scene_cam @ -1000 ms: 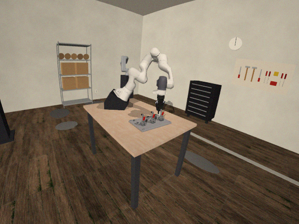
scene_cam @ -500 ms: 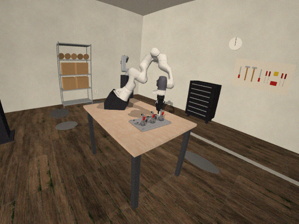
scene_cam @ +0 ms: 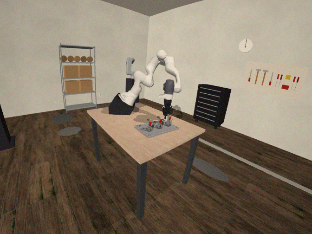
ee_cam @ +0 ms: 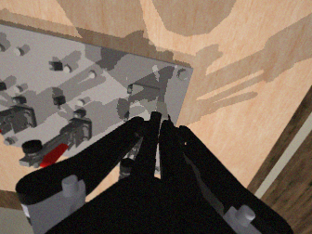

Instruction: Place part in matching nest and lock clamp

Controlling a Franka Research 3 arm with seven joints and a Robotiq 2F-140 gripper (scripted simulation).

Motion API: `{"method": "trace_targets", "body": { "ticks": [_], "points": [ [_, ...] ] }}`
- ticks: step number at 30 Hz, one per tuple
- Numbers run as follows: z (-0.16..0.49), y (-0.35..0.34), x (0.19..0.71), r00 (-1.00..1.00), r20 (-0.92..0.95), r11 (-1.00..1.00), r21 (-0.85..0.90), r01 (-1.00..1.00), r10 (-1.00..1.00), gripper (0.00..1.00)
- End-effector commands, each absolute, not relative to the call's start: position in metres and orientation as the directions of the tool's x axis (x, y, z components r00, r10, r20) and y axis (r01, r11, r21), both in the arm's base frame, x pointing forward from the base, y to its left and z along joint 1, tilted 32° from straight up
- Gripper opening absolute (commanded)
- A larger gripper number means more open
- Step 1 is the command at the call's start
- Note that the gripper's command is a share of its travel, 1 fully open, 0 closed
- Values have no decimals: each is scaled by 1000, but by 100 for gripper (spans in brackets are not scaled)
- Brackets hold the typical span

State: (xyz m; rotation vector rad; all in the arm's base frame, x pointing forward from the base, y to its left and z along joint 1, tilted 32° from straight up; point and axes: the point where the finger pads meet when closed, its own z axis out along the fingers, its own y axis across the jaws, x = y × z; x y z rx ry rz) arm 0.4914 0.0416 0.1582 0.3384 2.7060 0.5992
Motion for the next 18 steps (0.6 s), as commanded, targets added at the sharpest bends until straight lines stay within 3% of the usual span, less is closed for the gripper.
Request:
{"method": "trace_targets", "body": {
  "ticks": [1,18],
  "points": [
    [157,39,491,-910,-282,882,444,157,304,0],
    [166,57,494,-910,-282,882,444,157,304,0]
  ]
}}
